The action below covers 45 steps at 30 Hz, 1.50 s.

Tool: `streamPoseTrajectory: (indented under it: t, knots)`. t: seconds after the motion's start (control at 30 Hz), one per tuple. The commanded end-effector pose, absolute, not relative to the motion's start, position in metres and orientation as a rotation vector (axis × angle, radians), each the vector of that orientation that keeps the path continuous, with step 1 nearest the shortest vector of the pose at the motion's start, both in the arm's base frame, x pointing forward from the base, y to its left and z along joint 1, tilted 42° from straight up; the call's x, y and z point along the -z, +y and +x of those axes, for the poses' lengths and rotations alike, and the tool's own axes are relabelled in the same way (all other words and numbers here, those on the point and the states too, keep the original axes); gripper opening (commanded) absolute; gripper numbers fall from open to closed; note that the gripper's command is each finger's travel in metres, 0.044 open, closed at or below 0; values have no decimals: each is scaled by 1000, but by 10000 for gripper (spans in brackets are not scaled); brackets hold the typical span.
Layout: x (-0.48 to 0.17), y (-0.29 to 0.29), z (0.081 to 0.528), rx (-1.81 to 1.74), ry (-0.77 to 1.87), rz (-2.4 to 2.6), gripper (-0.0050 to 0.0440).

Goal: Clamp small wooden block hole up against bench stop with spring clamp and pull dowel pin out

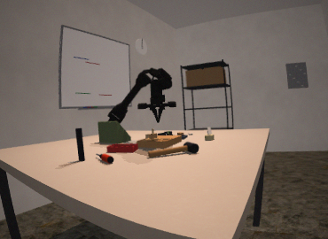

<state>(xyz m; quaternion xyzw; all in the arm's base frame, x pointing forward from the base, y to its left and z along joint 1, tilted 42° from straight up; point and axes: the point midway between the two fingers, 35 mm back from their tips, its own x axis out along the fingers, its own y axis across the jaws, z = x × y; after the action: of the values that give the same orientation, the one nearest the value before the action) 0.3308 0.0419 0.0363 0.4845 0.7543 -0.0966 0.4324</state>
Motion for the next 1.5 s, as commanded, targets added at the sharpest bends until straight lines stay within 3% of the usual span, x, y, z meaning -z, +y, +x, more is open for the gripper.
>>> streamPoseTrajectory:
  t: [0.0, 0.67, 1.47]
  knots:
    - [-35, 44, 331, 300, 1887, 1256, 0]
    - [-31, 52, 333, 613, 1891, 1460, 0]
    - [-28, 55, 333, 617, 1890, 1462, 0]
